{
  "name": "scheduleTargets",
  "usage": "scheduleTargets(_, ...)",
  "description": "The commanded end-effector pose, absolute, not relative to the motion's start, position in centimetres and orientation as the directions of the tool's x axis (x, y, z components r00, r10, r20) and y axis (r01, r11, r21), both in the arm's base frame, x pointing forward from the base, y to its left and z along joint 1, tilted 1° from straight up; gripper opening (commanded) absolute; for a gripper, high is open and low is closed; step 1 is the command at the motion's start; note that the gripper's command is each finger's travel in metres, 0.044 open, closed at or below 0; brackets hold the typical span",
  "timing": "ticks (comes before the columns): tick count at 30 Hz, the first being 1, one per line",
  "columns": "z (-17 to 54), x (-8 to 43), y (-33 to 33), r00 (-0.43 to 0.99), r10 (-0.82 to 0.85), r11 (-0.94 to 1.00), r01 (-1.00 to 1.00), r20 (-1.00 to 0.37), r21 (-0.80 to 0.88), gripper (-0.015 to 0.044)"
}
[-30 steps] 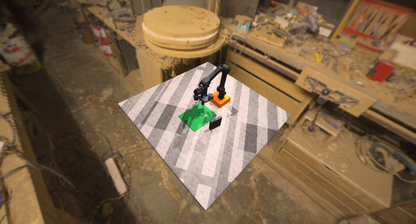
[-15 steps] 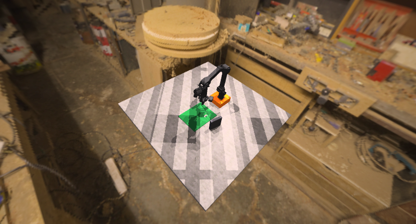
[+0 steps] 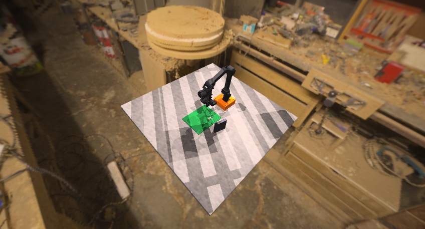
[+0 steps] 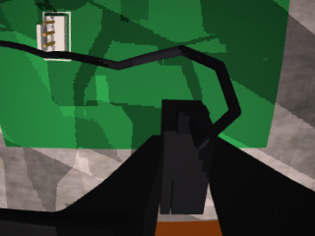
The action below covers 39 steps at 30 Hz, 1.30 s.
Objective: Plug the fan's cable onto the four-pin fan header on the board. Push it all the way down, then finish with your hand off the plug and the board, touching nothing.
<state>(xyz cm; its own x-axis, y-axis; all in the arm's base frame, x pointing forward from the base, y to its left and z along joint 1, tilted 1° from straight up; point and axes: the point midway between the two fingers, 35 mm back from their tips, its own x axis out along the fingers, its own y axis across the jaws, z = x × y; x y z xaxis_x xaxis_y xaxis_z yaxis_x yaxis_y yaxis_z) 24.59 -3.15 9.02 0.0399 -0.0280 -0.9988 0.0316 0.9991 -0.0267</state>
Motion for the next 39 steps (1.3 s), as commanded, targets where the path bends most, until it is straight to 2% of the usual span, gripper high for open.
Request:
scheduleTargets(1,9.0,24.5,-3.1,0.037,-0.023,0.986,0.168,-0.999,-0.017,0.0000)
scheduleTargets(10,9.0,24.5,-3.2,0.037,-0.023,0.886,0.465,-0.999,-0.004,0.0000)
scheduleTargets(21,9.0,24.4,-3.2,0.037,-0.024,0.652,0.758,-0.999,0.013,0.0000)
scheduleTargets(29,8.9,24.4,-3.2,0.035,-0.031,0.633,0.774,-0.999,0.007,0.0000)
scheduleTargets(39,7.3,24.2,-3.3,0.020,-0.152,0.620,0.781,-0.988,-0.079,0.0000)
